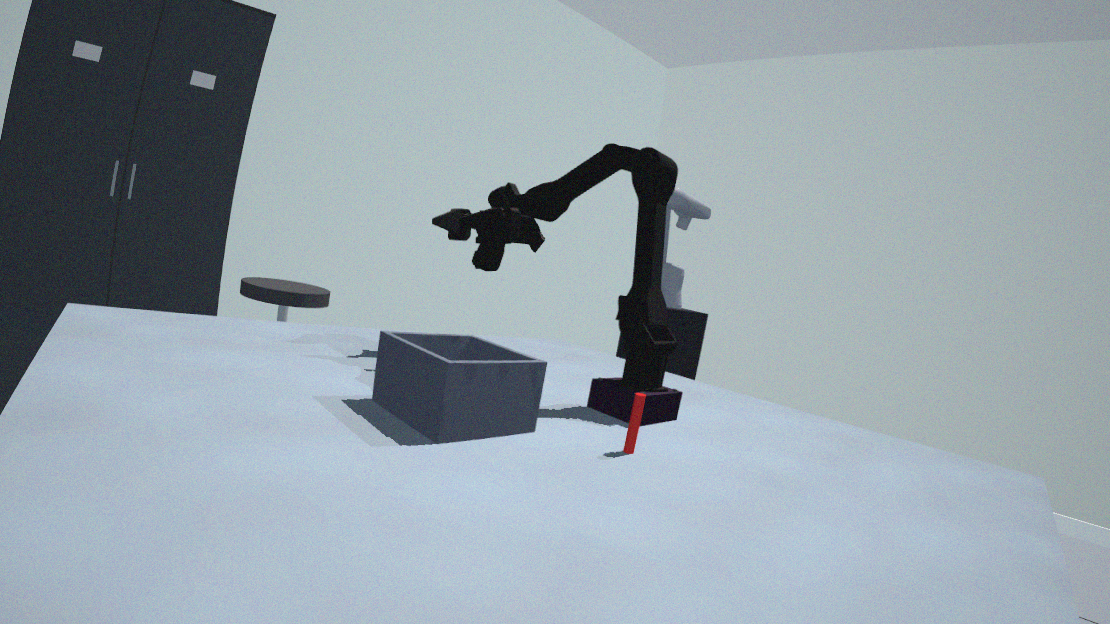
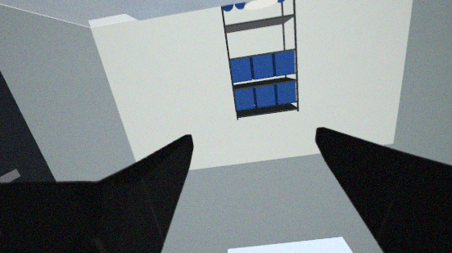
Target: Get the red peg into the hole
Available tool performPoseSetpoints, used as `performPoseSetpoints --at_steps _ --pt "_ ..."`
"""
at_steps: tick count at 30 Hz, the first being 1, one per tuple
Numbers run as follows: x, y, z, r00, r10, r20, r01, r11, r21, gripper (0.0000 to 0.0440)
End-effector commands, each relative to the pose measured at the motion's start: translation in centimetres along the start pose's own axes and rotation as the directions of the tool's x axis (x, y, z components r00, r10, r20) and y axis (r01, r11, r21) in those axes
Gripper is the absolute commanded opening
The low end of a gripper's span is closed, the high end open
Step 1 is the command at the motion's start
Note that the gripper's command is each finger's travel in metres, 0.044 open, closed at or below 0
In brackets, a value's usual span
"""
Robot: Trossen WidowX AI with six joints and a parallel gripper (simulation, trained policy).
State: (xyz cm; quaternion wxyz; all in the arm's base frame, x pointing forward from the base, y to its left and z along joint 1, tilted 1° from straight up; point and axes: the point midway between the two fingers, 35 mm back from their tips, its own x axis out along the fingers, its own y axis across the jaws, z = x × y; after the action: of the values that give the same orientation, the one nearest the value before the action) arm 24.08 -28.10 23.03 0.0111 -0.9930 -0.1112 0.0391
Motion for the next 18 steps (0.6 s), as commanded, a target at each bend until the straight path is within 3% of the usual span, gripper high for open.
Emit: performPoseSetpoints --at_steps 1,3,9,18 --pt "0.3 -0.1 -0.4 1.000 -0.003 0.004 0.003 1.000 -0.028 0.0420" --pt "1.2 -0.4 -1.1 1.000 -0.012 0.019 0.014 0.997 -0.076 0.0440" --pt "5.2 -2.4 -3.2 0.994 -0.045 0.097 0.068 0.965 -0.254 0.0440" --pt "10.7 -8.0 -5.8 0.974 -0.095 0.205 0.187 0.846 -0.499 0.0440"
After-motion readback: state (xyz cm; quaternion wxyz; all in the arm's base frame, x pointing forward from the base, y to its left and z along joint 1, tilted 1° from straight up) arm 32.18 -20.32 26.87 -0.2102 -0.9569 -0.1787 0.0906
